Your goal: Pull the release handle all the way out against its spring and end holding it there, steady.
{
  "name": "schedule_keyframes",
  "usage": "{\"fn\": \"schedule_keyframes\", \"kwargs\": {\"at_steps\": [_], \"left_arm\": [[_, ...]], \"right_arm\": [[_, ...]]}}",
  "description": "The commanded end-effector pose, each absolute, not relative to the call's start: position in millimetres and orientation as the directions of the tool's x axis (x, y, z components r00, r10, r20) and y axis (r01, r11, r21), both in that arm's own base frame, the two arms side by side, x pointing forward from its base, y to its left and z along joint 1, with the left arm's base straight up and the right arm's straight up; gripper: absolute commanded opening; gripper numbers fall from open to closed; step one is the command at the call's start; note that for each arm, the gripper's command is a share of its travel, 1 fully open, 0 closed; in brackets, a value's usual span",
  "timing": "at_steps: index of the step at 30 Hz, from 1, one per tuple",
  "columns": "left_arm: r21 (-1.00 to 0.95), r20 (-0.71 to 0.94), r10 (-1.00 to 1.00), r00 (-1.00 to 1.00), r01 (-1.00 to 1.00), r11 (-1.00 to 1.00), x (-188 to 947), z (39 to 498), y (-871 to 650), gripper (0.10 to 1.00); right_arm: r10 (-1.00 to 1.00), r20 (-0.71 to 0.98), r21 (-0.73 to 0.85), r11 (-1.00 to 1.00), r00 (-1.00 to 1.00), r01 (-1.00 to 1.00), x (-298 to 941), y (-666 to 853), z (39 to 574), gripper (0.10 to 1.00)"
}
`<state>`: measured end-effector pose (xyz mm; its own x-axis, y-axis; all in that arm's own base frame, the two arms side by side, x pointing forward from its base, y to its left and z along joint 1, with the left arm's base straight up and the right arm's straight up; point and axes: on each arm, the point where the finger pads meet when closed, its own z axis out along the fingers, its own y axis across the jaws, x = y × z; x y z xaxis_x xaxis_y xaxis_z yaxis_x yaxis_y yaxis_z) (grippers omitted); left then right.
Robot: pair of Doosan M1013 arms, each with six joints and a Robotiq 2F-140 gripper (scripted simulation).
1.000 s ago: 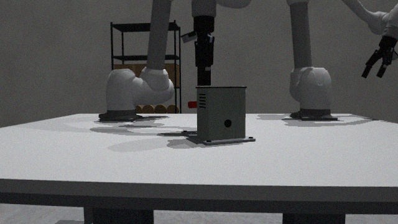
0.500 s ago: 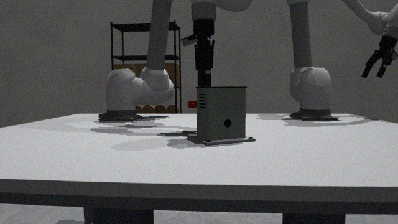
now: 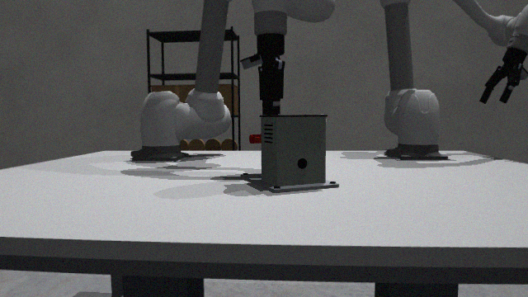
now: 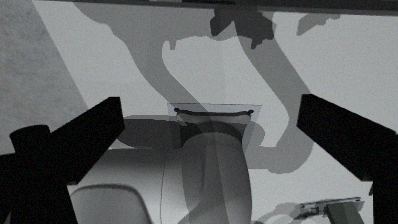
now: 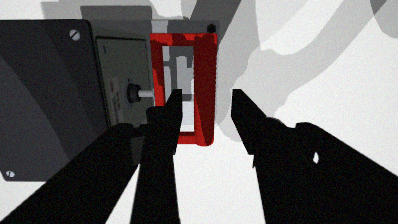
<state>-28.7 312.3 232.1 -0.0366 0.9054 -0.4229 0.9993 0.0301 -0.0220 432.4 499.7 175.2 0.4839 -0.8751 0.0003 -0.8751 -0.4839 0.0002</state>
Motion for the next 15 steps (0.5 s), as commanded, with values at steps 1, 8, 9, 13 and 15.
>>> {"fn": "schedule_keyframes", "kwargs": {"at_steps": [1, 8, 9, 13, 15], "left_arm": [[-0.022, -0.422, 0.906, -0.037, 0.999, 0.030, -28.8, 232.5, 312.6, 1.000], [-0.022, -0.422, 0.906, -0.037, 0.999, 0.030, -28.8, 232.5, 312.6, 1.000], [-0.022, -0.422, 0.906, -0.037, 0.999, 0.030, -28.8, 232.5, 312.6, 1.000], [-0.022, -0.422, 0.906, -0.037, 0.999, 0.030, -28.8, 232.5, 312.6, 1.000], [-0.022, -0.422, 0.906, -0.037, 0.999, 0.030, -28.8, 232.5, 312.6, 1.000]], "right_arm": [[-0.875, -0.001, -0.001, -0.484, 0.484, -0.875, 432.8, 500.1, 172.7, 0.378], [-0.875, -0.001, -0.001, -0.484, 0.484, -0.875, 433.0, 500.3, 167.6, 0.378], [-0.875, -0.001, -0.001, -0.484, 0.484, -0.875, 433.1, 500.4, 166.8, 0.378], [-0.875, -0.001, -0.001, -0.484, 0.484, -0.875, 433.2, 500.5, 164.7, 0.378], [-0.875, -0.001, -0.001, -0.484, 0.484, -0.875, 433.2, 500.5, 164.1, 0.378]]}}
